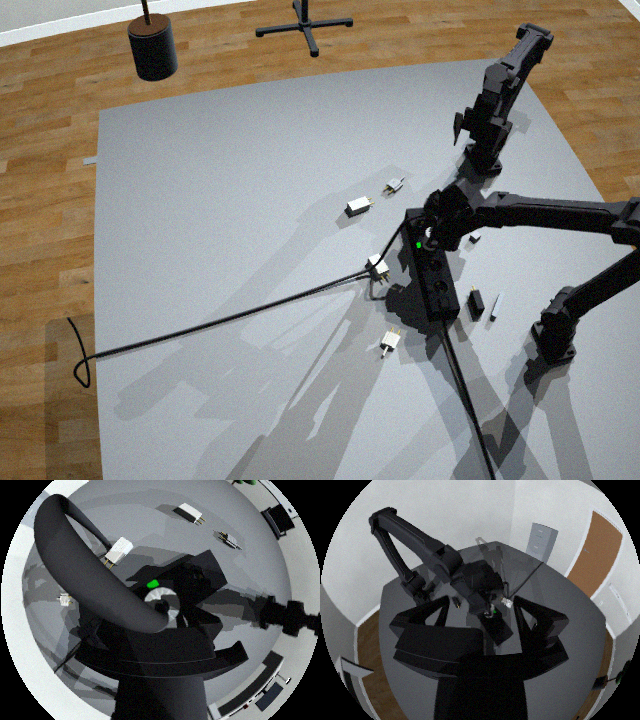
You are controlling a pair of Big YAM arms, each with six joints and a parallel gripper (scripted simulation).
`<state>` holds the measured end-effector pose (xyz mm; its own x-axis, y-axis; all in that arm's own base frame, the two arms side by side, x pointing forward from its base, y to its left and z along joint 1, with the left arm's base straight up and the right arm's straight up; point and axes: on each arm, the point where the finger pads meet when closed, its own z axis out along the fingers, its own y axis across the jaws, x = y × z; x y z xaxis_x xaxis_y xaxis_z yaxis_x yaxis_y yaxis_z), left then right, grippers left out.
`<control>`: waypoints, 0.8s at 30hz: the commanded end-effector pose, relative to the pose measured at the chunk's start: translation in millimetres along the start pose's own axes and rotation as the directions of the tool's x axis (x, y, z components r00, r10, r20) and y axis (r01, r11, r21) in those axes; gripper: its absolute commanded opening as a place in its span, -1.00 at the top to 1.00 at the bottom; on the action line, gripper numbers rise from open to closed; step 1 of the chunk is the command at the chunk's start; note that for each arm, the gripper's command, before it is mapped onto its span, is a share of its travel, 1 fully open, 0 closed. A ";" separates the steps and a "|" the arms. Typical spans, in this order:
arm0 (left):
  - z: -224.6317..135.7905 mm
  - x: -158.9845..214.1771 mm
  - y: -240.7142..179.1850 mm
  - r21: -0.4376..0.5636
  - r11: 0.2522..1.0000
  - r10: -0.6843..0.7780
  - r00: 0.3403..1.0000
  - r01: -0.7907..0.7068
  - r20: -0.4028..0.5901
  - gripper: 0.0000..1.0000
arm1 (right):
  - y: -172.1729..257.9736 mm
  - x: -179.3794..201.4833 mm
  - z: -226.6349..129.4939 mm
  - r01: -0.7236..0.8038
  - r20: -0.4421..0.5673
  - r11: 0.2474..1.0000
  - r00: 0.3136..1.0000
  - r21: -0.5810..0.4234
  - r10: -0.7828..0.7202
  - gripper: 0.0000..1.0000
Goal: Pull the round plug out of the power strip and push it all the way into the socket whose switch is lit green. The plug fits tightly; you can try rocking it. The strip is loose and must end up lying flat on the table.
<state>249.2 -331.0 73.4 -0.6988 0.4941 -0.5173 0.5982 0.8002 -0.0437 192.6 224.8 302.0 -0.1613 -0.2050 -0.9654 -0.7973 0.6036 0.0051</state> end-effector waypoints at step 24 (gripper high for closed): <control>40.3 68.5 12.8 -0.054 0.998 0.018 0.988 -0.027 -0.153 0.33 | 0.9 -26.1 -3.6 0.009 0.029 1.000 1.000 -0.002 -0.009 -1.00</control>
<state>249.3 -331.3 72.0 -0.6976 0.4960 -0.5171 0.5987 0.8000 -0.0403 192.6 224.7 301.9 -0.1613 -0.2050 -0.9654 -0.7972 0.6036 0.0050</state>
